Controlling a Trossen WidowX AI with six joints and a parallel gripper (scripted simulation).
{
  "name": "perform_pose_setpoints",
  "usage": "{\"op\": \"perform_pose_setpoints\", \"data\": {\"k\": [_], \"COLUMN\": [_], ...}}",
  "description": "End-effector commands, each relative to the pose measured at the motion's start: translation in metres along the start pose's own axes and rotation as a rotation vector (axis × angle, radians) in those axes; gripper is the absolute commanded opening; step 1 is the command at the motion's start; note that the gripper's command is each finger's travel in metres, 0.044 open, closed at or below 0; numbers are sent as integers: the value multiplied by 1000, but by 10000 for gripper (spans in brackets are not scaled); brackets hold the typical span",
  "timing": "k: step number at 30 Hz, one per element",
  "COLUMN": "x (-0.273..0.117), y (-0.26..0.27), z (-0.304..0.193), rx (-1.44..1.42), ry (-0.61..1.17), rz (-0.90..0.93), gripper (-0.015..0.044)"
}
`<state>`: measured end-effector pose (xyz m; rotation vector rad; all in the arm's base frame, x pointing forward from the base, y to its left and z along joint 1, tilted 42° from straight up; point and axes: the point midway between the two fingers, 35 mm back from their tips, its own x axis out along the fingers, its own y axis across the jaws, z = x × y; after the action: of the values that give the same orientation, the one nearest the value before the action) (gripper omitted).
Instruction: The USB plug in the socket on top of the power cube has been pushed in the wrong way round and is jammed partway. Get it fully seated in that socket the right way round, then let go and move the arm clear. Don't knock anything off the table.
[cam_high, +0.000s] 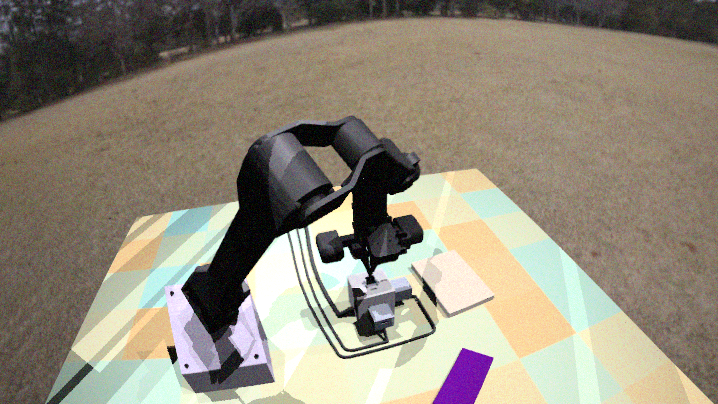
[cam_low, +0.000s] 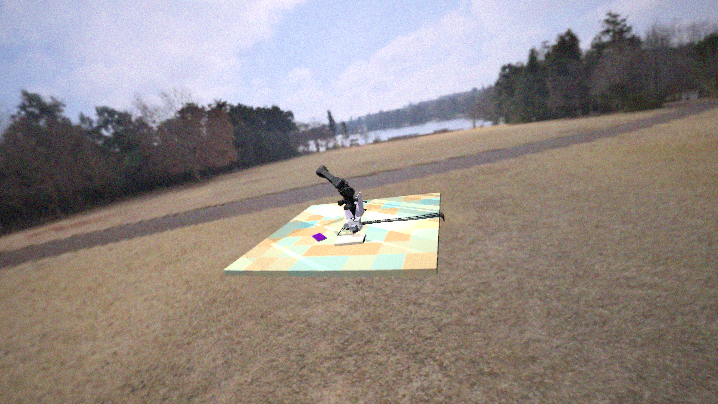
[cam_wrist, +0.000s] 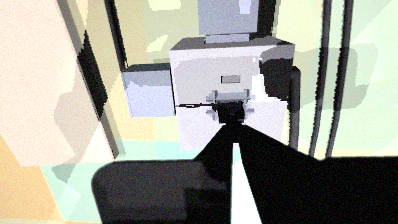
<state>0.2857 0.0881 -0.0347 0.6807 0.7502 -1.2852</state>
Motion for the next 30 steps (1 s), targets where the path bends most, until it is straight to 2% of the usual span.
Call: {"op": "perform_pose_setpoints", "data": {"k": [1,14,18,30], "x": [3,3,0,0], "y": [0,0,0,0], "z": [1,1,0,0], "rx": [0,0,0,0], "ry": [-4,-4,0,0], "rz": [-3,-3,0,0], "gripper": [0,0,95,95]}}
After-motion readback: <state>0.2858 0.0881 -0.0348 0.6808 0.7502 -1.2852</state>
